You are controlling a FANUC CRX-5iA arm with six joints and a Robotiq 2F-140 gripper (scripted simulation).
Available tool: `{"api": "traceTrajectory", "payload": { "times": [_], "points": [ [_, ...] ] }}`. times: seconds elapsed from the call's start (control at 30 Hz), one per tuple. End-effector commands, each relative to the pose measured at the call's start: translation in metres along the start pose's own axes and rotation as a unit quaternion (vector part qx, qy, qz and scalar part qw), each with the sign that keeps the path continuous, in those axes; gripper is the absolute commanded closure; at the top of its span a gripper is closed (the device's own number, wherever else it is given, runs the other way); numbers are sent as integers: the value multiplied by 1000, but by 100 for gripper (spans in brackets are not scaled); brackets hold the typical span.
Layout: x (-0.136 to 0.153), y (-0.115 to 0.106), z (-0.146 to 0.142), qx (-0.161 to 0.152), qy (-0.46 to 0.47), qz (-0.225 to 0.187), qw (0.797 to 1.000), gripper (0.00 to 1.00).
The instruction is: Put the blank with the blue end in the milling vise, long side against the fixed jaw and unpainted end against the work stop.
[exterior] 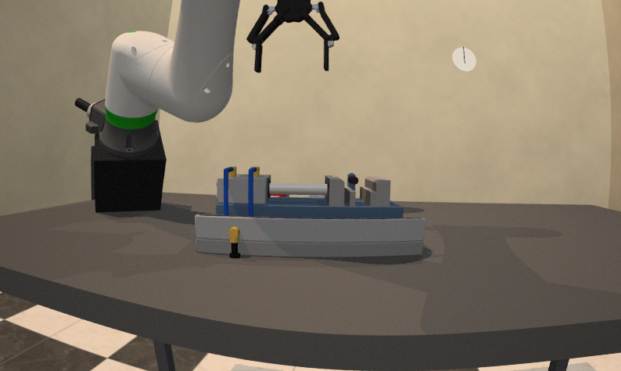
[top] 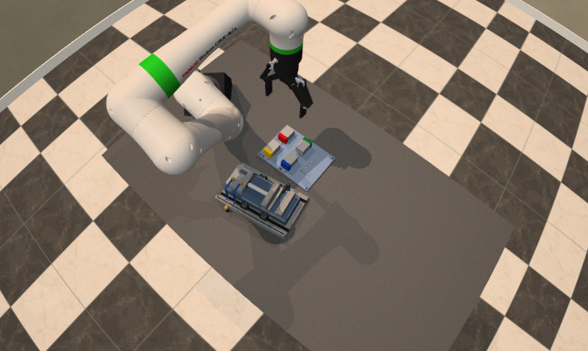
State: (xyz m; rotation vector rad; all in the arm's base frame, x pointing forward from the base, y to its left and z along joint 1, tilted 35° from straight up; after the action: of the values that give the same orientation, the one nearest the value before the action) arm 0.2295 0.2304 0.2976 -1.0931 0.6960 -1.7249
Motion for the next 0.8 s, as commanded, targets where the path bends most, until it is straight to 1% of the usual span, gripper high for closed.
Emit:
{"api": "traceTrajectory", "payload": {
  "times": [0.0, 0.77],
  "points": [
    [-1, -1, 2, 0, 0, 1, 1000, 0],
    [-5, -2, 9, 0, 0, 1, 1000, 0]
  ]
}}
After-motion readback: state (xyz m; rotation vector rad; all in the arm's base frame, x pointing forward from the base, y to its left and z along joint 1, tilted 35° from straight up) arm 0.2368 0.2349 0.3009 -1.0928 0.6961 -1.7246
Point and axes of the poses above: the point where the finger pads meet when closed, its own y axis out along the fingers, its own z axis across the jaws, x = y × z, the point moved 9 cm from there along -y, back along the fingers, and after that the axes turned 10 degrees about y, right-handed, at the moved point
